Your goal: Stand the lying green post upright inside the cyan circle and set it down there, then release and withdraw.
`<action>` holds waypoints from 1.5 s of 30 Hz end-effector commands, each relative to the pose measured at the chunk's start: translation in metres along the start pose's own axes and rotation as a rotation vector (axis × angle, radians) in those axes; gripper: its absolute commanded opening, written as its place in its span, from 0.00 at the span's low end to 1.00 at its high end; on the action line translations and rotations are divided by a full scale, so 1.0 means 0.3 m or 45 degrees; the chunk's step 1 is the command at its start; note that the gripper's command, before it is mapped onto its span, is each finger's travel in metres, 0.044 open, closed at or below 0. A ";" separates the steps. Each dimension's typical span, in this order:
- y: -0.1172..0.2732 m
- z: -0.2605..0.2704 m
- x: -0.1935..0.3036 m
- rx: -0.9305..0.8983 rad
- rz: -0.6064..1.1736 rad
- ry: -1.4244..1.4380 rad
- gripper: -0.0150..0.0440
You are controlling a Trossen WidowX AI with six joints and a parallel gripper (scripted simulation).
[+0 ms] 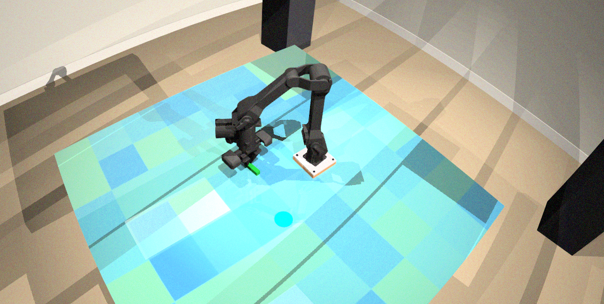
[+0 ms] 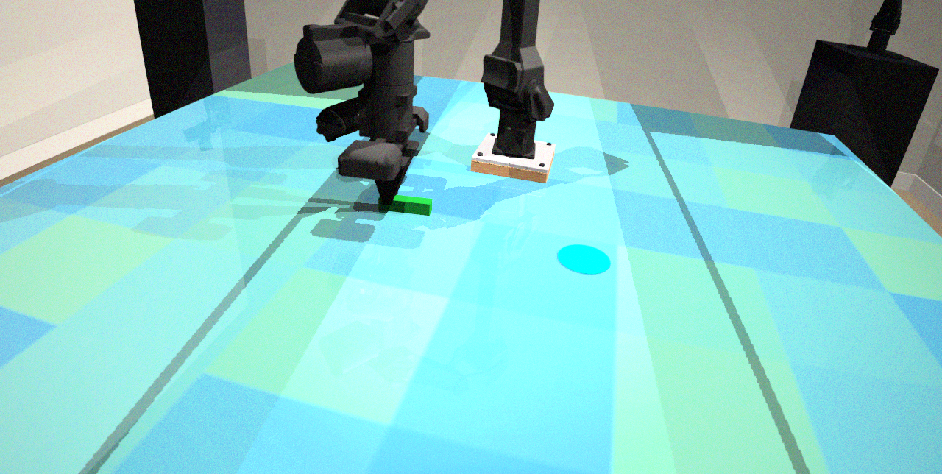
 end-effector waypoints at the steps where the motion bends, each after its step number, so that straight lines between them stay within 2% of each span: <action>1: 0.002 -0.002 0.000 0.004 -0.003 0.005 0.29; 37: 0.374 0.002 -0.001 0.004 -0.003 0.005 0.29; 45: 0.392 0.007 0.013 0.004 -0.003 0.065 0.29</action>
Point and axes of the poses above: the point midway between the two fingers, 35 mm back from their tips, its own y axis back along the fingers, its own z axis across the jaws, x = y × z, the point moved 6 cm from there along y, back along the fingers, and after that the axes turned 12 degrees about -y, right-handed, at the moved point
